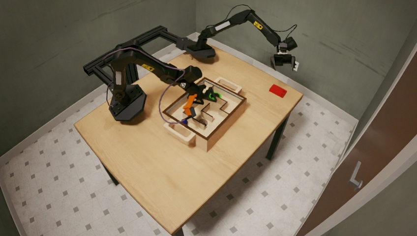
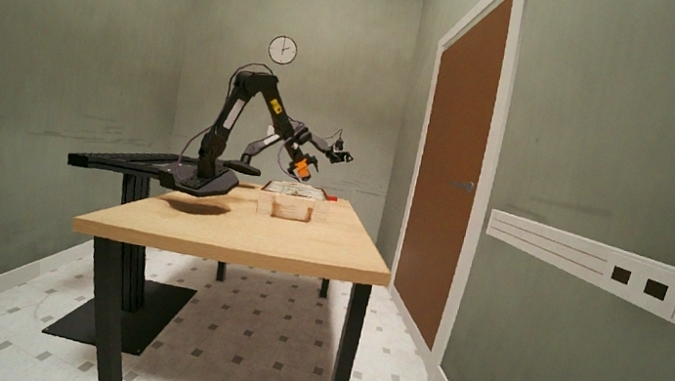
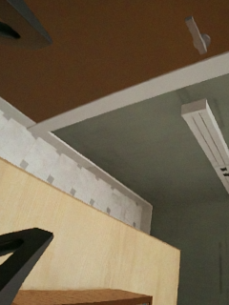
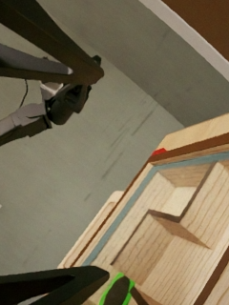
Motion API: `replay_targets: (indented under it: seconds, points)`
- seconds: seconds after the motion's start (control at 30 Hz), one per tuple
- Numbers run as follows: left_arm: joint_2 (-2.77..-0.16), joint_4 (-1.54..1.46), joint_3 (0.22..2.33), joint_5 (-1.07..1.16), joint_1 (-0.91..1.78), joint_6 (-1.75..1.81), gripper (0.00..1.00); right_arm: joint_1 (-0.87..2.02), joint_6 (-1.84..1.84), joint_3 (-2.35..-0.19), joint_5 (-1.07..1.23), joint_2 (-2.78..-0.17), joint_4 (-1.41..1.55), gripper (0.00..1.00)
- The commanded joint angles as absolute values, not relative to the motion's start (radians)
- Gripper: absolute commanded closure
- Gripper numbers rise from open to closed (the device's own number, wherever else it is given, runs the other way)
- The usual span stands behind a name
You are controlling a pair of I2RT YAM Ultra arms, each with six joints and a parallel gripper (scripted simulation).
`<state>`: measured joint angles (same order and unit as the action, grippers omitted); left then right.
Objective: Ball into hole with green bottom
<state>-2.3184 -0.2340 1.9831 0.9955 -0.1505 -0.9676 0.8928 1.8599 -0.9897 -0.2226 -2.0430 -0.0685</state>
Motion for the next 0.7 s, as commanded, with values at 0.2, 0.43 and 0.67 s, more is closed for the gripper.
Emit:
replay_targets:
  seconds: [0.2, 0.43, 0.67]
  points:
    - [-2.294, -0.232, 1.998, 1.01, -0.137, -0.966, 0.0, 0.899, 1.854, -0.999, -0.226, -2.032, -0.061, 0.0]
    - [-2.294, -0.232, 1.998, 1.01, -0.137, -0.966, 0.0, 0.899, 1.854, -0.999, -0.226, -2.032, -0.061, 0.0]
    - [-2.294, -0.232, 1.997, 1.01, -0.137, -0.966, 0.64, 0.899, 1.854, -0.998, -0.226, -2.032, -0.062, 0.0]
